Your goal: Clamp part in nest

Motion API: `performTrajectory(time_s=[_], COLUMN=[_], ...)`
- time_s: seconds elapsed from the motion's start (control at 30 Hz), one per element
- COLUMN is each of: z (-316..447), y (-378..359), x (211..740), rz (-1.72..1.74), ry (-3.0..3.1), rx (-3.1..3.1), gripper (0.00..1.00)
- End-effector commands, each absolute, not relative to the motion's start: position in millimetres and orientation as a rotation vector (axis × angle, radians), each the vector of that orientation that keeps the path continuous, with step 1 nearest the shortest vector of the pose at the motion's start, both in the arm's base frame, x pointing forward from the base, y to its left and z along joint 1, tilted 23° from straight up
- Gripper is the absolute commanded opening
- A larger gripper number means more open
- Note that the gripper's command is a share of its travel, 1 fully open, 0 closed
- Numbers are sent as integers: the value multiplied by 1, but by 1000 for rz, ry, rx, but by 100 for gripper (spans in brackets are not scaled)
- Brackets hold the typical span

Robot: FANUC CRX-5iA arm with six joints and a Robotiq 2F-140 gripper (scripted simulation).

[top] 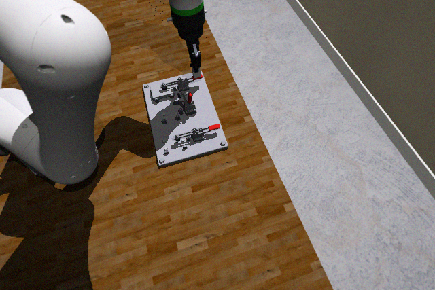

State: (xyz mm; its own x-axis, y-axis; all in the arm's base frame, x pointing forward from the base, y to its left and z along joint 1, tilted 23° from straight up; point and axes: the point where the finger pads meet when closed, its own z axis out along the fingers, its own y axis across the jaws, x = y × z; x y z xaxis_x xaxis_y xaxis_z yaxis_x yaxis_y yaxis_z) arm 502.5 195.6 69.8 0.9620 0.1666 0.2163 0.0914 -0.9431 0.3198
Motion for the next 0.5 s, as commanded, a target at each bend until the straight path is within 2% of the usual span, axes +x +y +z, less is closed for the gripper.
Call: performTrajectory(time_s=[0.0, 0.47], z=[69, 68], y=[195, 195], x=[502, 503], rz=[346, 346], ry=[189, 189], rx=[2802, 2802], gripper=[0, 0])
